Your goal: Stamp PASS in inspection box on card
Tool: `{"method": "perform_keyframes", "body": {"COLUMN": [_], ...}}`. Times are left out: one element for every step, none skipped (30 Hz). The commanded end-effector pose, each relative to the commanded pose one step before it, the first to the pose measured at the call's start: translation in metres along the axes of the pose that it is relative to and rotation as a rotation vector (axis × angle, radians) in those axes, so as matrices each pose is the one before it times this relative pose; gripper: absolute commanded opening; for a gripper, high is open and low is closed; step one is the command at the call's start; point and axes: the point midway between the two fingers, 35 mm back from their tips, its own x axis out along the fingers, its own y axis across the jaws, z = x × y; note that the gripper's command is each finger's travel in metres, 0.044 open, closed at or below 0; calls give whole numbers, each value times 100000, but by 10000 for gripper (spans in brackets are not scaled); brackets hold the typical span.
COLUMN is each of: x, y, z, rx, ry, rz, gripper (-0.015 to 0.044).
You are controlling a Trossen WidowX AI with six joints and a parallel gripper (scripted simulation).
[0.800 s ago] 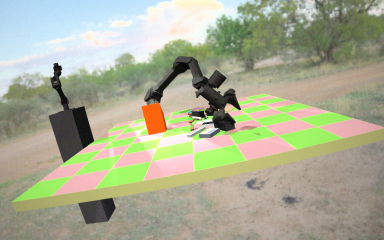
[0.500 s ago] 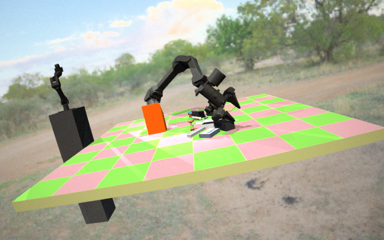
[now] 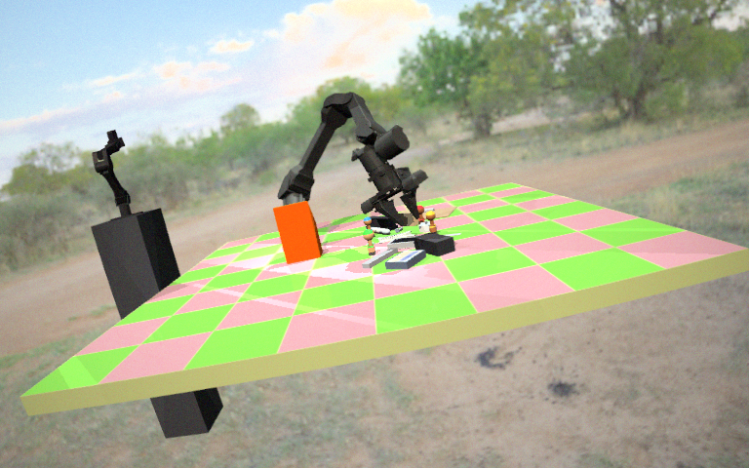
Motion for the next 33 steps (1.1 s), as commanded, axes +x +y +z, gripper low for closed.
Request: {"method": "perform_keyframes", "body": {"x": [-3045, -377, -314, -289, -222, -119, -35, 0, 0, 0, 0, 0, 0, 0, -1, 27, 55, 81, 107, 133, 155, 164, 165, 165, 165, 165, 169, 169, 169, 168, 168, 168, 167], "y": [6731, 1206, 1077, 1061, 1129, 690, 224, 1, 0, 0, 0, 0, 0, 0, 105, -2, -5, -7, -8, -10, -11, -11, -10, -10, -9, -8, -7, -6, -5, -5, -3, -3, -2], "z": [565, -568, -627, -732, -698, -504, -181, -1, 0, 0, 0, 0, 0, 0, 101, 4, 8, 11, 14, 17, 19, 20, 19, 18, 17, 16, 15, 14, 13, 12, 11, 10, 9], "rx": [54327, 9389, 8505, 8557, 7119, 4519, 1513, 6, 0, 0, 0, 0, 0, 0, -2, 1, 2, 2, 3, 4, 4, 4, 4, 3, 3, 3, 3, 2, 2, 2, 1, 1, 1], "ry": [13903, 2905, 2781, 2941, 2558, 1671, 567, 2, 0, 0, 0, 0, 0, 0, -3, -1, -2, -3, -3, -4, -5, -5, -5, -5, -5, -5, -5, -5, -5, -4, -4, -4, -4], "rz": [14379, 2129, 1821, 1717, 1361, 802, 258, 1, 0, 0, 0, 0, 0, 0, 8, -3, -7, -9, -12, -14, -15, -15, -14, -13, -12, -11, -10, -8, -7, -6, -5, -3, -2], "gripper": [228, 228, 228, 228, 228, 228, 228, 228, 228, 228, 228, 228, 228, 228, 228, 228, 228, 228, 228, 228, 228, 228, 228, 228, 228, 228, 228, 228, 228, 228, 228, 228, 228]}}
